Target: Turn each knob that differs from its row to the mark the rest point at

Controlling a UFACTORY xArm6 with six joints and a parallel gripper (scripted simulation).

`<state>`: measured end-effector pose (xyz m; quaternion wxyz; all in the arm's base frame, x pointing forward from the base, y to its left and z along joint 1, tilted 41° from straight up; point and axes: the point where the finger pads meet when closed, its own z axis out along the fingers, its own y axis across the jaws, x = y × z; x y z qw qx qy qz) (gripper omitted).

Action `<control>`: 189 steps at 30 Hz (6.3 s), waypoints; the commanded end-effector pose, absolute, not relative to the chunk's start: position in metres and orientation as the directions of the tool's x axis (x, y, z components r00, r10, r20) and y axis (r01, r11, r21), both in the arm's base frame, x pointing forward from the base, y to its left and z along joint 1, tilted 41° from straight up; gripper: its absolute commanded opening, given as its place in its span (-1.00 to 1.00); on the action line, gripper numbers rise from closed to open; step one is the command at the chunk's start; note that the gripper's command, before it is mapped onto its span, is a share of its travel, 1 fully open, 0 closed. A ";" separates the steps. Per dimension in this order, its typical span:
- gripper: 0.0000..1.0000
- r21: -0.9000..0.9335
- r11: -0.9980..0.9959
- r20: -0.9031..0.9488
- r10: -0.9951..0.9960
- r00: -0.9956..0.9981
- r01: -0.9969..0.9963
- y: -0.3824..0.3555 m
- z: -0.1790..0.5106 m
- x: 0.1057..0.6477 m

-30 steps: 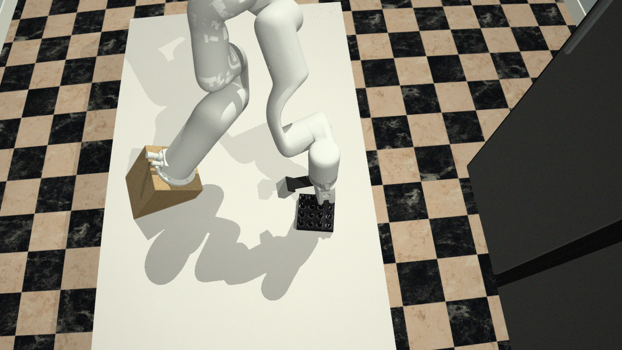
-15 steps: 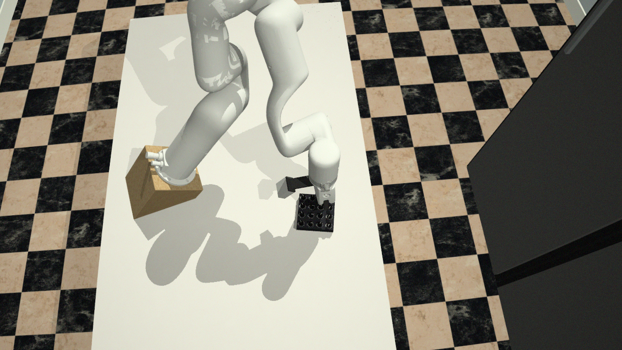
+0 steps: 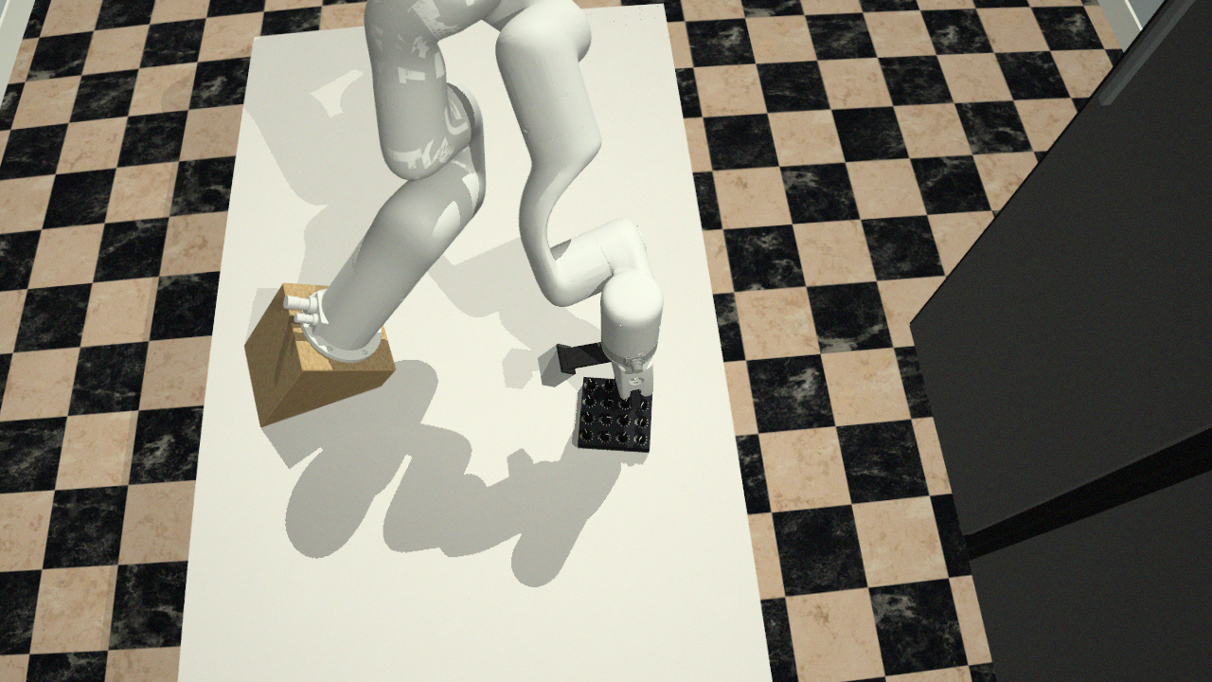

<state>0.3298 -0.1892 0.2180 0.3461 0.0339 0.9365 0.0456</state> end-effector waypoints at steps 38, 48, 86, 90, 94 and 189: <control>-0.84 0.107 0.994 -0.647 0.094 -0.757 0.032 -0.190 0.219 0.330; -0.84 0.077 0.997 -0.651 0.048 -0.757 -0.003 -0.190 0.219 0.330; -0.84 -0.391 0.758 -0.526 -0.649 -0.549 -0.522 -0.190 0.219 0.330; -0.84 -0.413 0.729 -0.509 -0.682 -0.526 -0.545 -0.190 0.219 0.330; -0.84 -0.450 0.676 -0.477 -0.734 -0.484 -0.583 -0.190 0.219 0.330; -0.61 -0.495 0.601 -0.430 -0.797 -0.424 -0.628 -0.192 0.246 0.306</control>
